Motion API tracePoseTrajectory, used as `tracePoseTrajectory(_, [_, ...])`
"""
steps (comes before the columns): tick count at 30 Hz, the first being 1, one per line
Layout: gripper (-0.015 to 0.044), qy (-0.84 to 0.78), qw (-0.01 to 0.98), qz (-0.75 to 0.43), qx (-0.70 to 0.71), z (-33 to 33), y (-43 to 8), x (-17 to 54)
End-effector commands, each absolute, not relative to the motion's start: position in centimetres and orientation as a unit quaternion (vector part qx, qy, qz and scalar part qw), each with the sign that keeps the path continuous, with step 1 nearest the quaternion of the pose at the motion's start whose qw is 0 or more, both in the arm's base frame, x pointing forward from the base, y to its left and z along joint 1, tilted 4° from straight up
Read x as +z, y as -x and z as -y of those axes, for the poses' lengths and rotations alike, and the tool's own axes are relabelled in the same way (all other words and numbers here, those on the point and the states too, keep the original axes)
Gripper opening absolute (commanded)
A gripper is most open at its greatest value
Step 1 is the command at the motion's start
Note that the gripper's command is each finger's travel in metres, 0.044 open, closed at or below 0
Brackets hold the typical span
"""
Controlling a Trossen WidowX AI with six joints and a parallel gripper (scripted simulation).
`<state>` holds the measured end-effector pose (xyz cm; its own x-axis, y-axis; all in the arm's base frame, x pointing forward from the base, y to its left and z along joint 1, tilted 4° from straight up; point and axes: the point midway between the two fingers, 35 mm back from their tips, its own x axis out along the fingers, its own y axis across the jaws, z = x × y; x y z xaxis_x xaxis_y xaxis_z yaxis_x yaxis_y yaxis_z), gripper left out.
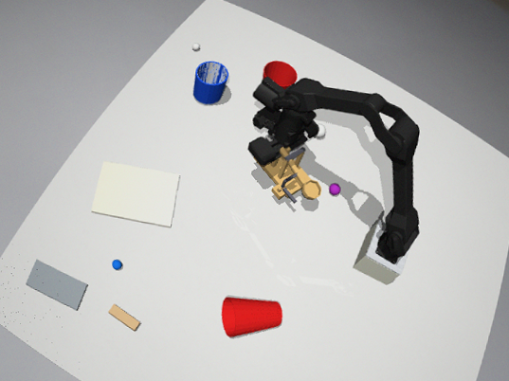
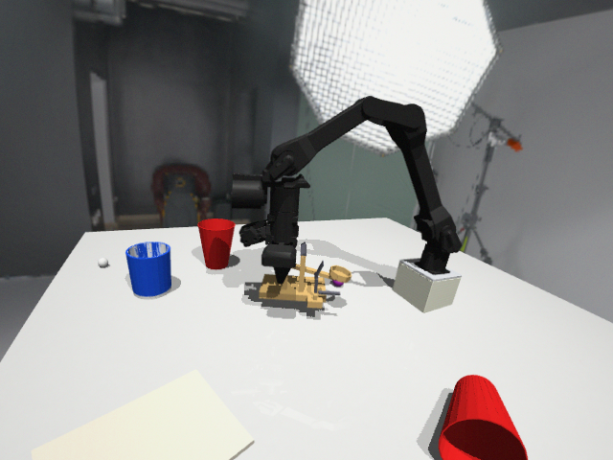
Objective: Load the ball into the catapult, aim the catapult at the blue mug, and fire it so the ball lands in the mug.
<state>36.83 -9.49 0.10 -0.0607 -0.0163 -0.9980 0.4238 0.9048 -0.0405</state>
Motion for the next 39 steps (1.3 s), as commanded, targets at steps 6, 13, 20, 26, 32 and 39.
tracePoseTrajectory(6, [0.0,-0.144,0.682,-0.698,-0.165,9.6,-37.6,1.3])
tracePoseTrajectory(13, [0.0,-0.144,0.682,-0.698,-0.165,9.7,-37.6,0.2])
tracePoseTrajectory(20, [0.0,-0.144,0.682,-0.698,-0.165,9.7,-37.6,-1.0])
tracePoseTrajectory(26, [0.0,-0.144,0.682,-0.698,-0.165,9.7,-37.6,-2.0])
tracePoseTrajectory(32, [0.0,-0.144,0.682,-0.698,-0.164,9.7,-37.5,-2.9])
tracePoseTrajectory(39, [0.0026,-0.144,0.677,-0.702,-0.165,9.7,-37.4,-2.8])
